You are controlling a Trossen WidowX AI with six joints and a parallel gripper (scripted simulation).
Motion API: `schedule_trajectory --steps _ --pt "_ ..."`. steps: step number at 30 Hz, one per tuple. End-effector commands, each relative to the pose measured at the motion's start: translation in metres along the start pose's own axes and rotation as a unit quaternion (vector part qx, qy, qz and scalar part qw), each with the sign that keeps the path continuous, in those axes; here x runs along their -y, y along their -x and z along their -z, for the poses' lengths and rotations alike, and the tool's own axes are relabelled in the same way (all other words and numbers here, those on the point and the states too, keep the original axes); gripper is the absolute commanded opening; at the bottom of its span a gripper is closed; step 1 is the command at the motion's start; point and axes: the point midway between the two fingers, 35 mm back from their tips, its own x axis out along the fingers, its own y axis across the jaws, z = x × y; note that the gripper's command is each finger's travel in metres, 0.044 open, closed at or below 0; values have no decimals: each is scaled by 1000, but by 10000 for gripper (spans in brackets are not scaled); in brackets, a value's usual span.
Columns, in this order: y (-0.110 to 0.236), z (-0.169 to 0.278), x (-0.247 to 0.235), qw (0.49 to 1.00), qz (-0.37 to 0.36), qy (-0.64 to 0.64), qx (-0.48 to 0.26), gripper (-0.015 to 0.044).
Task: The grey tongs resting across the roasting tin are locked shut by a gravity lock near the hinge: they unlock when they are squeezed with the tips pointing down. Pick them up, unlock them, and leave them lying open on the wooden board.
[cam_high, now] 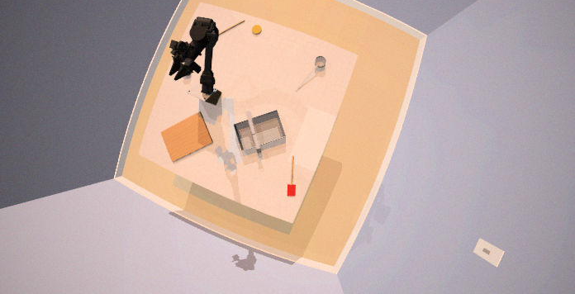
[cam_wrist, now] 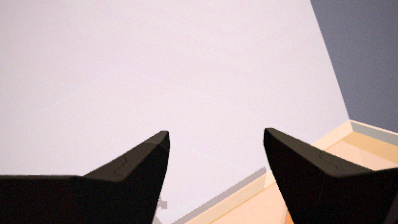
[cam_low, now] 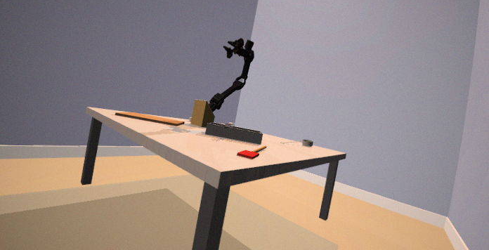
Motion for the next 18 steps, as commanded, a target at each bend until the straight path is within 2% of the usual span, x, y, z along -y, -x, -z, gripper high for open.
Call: schedule_trajectory --steps 1,9,18 --pt "-21 49 -50 992 -29 101 -71 260" --pt "-46 157 -126 940 -78 272 -191 260" --pt "-54 298 -169 834 -117 439 -312 260"
